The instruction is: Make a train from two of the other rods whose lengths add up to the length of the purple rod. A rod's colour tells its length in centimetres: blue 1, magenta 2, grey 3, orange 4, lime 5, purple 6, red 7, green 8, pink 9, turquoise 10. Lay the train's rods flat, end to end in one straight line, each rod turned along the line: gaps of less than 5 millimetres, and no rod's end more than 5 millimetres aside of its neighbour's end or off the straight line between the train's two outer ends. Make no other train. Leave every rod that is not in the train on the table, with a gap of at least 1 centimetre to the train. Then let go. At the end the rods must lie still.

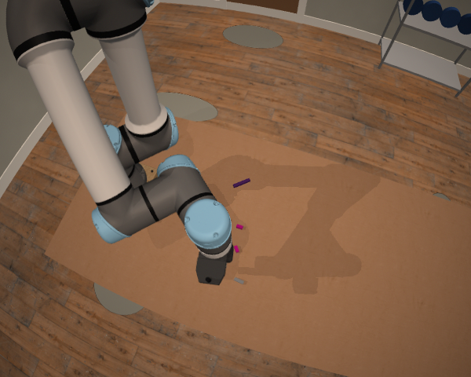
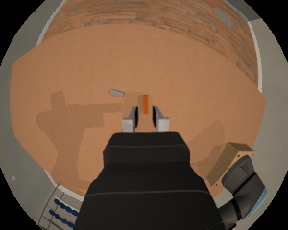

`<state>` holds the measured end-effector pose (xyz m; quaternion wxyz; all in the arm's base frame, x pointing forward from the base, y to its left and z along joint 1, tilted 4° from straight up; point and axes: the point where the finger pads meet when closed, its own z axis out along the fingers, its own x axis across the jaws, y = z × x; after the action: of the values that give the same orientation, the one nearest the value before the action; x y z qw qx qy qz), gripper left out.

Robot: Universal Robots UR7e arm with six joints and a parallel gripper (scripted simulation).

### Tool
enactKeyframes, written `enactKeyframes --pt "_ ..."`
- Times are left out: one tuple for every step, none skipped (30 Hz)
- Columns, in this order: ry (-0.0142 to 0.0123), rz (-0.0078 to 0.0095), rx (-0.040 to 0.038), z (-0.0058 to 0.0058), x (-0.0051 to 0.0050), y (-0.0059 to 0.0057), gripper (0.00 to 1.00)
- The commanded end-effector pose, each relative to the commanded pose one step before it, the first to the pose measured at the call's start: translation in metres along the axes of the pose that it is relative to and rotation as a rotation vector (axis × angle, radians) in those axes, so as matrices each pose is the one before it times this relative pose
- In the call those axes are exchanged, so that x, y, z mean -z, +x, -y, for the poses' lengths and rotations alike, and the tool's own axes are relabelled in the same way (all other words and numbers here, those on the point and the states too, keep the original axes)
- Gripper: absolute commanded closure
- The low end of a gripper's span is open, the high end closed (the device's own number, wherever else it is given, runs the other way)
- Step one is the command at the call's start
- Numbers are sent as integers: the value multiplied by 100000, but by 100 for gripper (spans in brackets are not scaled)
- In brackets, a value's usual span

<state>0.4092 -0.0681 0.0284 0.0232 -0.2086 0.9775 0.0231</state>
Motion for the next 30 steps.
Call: enactKeyframes --pt "99 87 6 31 39 -27 46" --pt "0 0 0 0 0 0 46" --pt "0 0 0 0 0 0 46" --pt "0 0 0 0 0 0 46" --pt "0 0 0 0 0 0 46" --pt "0 0 0 0 0 0 46" --pt "0 0 0 0 0 0 46" --pt "0 0 0 0 0 0 46" --pt "0 0 0 0 0 0 46" --pt "0 0 0 0 0 0 46" --pt "0 0 0 0 0 0 46" --pt "0 0 0 0 0 0 46" --pt "0 0 0 0 0 0 46" --pt "0 0 0 0 0 0 46" --pt "0 0 1 0 0 0 46" --pt "0 0 5 0 -2 0 46" --pt "0 0 14 0 -5 0 46" --pt "-1 0 26 0 -9 0 46" --pt "-1 1 41 1 -15 0 46" --pt "-2 1 58 1 -21 1 46" --pt "-2 1 79 1 -28 1 46" --pt "-3 2 101 2 -36 1 46" --pt "-3 2 124 2 -45 1 46" --pt "-4 3 149 2 -53 2 46" --pt "-5 3 175 2 -63 2 46" --pt "-6 4 202 3 -72 3 46" --pt "-6 4 229 3 -82 3 46" --pt "0 0 0 0 0 0 46" --pt "0 0 0 0 0 0 46" --pt "-3 2 121 3 -88 3 46"
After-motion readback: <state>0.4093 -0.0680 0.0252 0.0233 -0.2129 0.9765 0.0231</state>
